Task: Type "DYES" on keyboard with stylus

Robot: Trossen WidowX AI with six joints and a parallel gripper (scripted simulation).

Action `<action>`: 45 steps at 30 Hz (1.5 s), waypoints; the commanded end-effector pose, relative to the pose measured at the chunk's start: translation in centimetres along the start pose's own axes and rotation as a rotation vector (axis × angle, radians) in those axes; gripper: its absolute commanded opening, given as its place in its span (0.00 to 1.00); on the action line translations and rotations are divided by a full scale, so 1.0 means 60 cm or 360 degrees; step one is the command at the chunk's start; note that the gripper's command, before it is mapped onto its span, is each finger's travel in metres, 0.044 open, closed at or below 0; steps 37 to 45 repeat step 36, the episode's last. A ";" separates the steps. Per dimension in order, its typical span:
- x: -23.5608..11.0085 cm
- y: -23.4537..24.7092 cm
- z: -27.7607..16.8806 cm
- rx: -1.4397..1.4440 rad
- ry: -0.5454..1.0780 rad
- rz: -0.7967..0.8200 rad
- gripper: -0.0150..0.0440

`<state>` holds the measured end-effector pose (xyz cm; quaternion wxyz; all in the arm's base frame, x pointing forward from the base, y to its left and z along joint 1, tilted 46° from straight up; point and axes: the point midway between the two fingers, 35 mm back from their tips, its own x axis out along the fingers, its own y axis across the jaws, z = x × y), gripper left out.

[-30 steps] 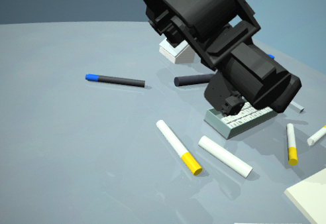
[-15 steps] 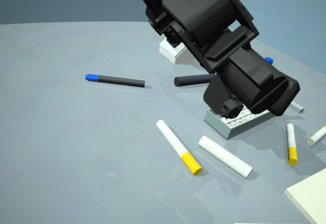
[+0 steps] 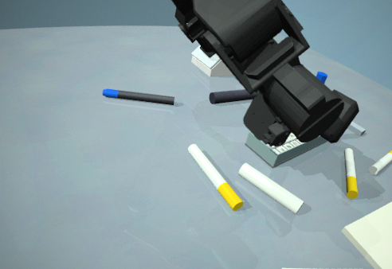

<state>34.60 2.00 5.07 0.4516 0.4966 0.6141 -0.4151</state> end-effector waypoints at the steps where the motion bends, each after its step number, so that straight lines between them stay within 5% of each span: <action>1: 0.002 0.000 0.004 -0.0003 -0.0004 -0.0001 0.39; 45: -0.025 0.000 -0.048 -0.0022 -0.0005 0.0002 0.39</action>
